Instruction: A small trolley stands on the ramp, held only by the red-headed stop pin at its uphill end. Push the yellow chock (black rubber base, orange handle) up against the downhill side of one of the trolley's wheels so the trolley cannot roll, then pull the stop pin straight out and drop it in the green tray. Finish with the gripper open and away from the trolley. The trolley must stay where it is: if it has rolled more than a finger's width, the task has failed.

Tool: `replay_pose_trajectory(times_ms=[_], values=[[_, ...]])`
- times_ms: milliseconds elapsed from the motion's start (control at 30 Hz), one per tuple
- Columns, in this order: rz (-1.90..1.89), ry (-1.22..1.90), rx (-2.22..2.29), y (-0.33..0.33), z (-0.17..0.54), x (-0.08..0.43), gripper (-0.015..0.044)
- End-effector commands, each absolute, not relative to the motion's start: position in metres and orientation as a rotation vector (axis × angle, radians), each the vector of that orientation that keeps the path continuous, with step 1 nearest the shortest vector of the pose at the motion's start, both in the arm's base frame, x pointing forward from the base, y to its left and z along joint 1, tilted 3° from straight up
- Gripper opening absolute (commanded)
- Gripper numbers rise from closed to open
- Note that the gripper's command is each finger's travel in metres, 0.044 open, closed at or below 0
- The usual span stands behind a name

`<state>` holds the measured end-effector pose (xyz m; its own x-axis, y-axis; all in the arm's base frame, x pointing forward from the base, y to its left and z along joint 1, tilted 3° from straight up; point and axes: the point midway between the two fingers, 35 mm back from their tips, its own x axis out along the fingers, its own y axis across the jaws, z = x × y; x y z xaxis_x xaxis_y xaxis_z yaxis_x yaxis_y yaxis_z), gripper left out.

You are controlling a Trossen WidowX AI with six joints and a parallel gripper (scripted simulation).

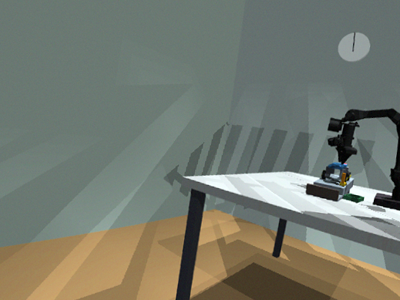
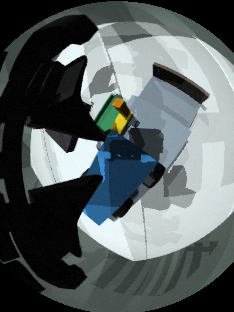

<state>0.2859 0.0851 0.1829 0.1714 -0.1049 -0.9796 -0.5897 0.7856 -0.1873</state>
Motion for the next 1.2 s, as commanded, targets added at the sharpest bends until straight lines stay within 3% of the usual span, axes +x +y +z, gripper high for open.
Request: replay_pose_trajectory(times_ms=[0, 800, 1167], values=[[0.462, 1.367, -0.76, 0.066, 0.187, 0.293, 0.019], [1.062, 1.298, -1.487, -0.048, 0.203, 0.303, 0.019], [1.081, 1.295, -1.505, -0.051, 0.202, 0.302, 0.019]])
